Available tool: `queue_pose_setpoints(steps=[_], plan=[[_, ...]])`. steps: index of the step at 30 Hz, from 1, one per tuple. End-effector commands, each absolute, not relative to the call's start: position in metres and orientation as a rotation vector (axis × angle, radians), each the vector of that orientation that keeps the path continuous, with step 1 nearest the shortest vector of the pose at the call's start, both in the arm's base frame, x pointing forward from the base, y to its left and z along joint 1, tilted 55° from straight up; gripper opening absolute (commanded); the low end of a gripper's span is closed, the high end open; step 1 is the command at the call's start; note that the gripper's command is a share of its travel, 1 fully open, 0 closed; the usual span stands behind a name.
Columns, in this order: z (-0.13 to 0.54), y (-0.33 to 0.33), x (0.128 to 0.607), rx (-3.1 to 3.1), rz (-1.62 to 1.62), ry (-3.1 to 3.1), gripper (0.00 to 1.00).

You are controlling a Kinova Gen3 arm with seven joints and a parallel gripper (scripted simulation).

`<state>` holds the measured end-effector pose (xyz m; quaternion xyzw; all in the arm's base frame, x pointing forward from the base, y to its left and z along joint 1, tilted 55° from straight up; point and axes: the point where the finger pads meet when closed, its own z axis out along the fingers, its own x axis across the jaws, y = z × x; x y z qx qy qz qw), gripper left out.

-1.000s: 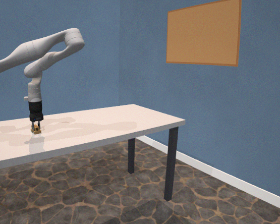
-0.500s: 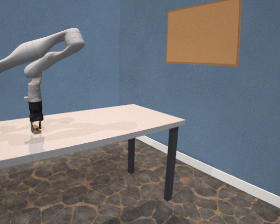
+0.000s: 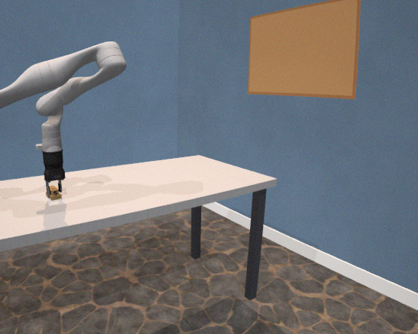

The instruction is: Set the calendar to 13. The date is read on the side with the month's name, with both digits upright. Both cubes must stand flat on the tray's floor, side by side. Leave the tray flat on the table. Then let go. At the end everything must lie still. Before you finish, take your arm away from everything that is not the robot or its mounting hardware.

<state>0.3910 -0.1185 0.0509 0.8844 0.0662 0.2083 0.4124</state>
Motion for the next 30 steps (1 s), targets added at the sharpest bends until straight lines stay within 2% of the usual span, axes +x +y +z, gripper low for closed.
queue_pose_setpoints(steps=[1, 30], plan=[[0.057, -0.115, 0.388, 2.222, 0.530, 0.159, 0.87], [0.102, -0.057, 0.355, 2.224, 0.533, 0.156, 0.87]])
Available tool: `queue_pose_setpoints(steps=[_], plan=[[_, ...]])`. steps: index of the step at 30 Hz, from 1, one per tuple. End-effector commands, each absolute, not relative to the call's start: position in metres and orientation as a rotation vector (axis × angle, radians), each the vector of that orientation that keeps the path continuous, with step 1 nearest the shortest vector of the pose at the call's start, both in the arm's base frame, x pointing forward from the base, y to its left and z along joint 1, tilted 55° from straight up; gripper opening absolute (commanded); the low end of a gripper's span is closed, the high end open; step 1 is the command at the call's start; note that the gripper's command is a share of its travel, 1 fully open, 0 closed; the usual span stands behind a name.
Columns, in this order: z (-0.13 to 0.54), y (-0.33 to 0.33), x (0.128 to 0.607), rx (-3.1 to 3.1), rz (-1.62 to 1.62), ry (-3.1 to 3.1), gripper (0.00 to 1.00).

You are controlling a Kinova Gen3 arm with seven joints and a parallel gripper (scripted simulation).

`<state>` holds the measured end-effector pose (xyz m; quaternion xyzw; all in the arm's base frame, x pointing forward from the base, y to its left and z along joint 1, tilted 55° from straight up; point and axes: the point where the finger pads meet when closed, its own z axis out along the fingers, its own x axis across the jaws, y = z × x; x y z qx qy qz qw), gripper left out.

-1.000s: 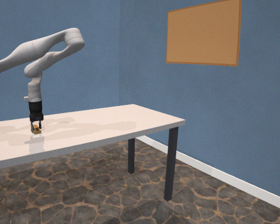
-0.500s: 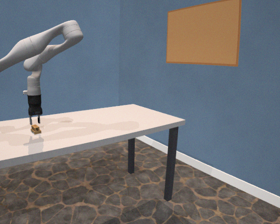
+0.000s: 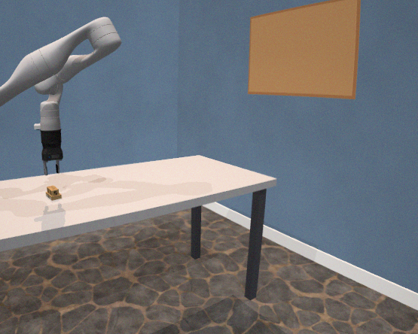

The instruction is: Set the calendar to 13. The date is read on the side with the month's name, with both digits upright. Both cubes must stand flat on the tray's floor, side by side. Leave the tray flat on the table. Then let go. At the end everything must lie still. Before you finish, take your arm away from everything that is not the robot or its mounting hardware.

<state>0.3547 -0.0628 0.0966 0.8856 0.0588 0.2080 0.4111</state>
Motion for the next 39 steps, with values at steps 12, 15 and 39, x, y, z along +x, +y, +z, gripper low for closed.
queue_pose_setpoints(steps=[12, 15, 39], plan=[[0.102, -0.057, 0.354, 2.224, 0.532, 0.152, 1.00], [0.102, -0.057, 0.354, 2.224, 0.532, 0.152, 1.00], [0.116, -0.041, 0.345, 2.225, 0.532, 0.156, 1.00]])
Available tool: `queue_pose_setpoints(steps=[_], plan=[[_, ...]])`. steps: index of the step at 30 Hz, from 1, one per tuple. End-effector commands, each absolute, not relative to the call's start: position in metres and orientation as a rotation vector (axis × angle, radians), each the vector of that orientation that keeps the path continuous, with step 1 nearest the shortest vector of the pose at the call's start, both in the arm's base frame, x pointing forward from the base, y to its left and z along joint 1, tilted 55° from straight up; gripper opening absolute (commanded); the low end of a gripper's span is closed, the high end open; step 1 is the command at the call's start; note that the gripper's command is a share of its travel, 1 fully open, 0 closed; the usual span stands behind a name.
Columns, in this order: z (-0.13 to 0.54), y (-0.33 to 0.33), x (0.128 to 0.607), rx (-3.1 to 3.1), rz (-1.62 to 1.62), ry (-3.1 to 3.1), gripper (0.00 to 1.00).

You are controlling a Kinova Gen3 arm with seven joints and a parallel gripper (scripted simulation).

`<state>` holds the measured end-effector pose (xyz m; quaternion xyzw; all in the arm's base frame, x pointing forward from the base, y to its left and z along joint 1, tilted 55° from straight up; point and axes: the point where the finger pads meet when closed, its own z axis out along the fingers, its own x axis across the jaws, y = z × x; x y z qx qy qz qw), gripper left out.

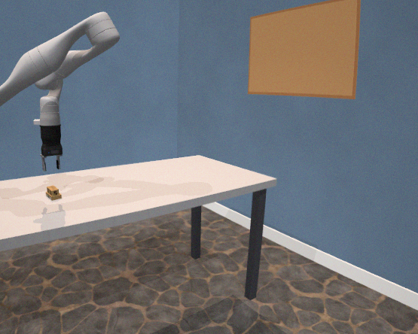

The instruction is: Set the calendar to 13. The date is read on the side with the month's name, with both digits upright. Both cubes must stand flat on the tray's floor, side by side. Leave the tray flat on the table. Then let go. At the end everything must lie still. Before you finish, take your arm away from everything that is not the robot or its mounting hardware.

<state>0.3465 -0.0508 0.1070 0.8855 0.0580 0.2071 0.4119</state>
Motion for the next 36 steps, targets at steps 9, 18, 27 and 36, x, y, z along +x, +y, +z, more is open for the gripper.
queue_pose_setpoints(steps=[9, 18, 27, 36], plan=[[0.133, -0.020, 0.332, 2.225, 0.531, 0.156, 1.00], [0.144, -0.006, 0.324, 2.228, 0.536, 0.144, 1.00], [0.143, -0.006, 0.325, 2.225, 0.538, 0.151, 1.00], [0.143, -0.006, 0.325, 2.225, 0.538, 0.151, 1.00]])
